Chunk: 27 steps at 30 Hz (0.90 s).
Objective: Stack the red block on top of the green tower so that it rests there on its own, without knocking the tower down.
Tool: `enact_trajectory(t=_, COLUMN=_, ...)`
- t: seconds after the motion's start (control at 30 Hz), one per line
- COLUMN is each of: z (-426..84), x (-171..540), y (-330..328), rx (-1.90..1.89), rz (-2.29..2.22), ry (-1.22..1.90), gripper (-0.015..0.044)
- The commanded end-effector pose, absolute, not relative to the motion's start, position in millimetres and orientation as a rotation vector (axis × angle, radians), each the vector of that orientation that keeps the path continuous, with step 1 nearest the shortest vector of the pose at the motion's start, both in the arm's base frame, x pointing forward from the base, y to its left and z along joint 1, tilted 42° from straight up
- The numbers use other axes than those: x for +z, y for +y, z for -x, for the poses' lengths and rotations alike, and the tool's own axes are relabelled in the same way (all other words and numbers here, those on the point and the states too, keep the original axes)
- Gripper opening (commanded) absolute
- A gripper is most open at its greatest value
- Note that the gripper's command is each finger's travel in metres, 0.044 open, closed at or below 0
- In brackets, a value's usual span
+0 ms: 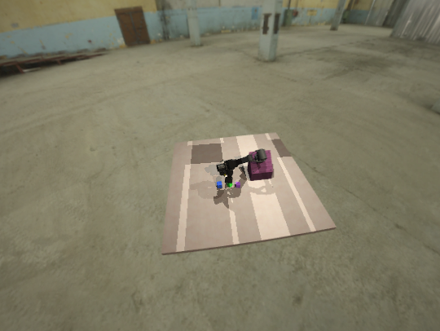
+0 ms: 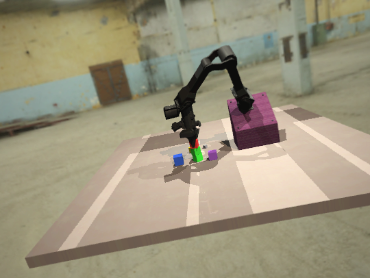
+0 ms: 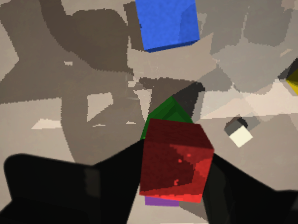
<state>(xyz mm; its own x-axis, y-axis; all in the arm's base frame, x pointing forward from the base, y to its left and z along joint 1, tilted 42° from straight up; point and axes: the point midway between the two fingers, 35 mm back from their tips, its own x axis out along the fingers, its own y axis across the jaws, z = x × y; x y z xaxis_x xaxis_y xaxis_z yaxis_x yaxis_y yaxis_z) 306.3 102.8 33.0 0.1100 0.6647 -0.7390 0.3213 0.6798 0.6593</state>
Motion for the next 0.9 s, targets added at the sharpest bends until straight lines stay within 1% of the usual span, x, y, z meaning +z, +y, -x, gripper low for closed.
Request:
enact_trajectory(t=0.0, z=-306.9, x=32.8, y=103.2, rx=0.307, rz=-0.858, ry=1.487, gripper=0.0105)
enact_trajectory(t=0.43, z=-306.9, x=32.8, y=103.2, rx=0.307, rz=-0.858, ry=1.487, gripper=0.0440)
enact_trajectory(t=0.87, z=-306.9, x=32.8, y=103.2, rx=0.307, rz=-0.858, ry=1.487, gripper=0.0440)
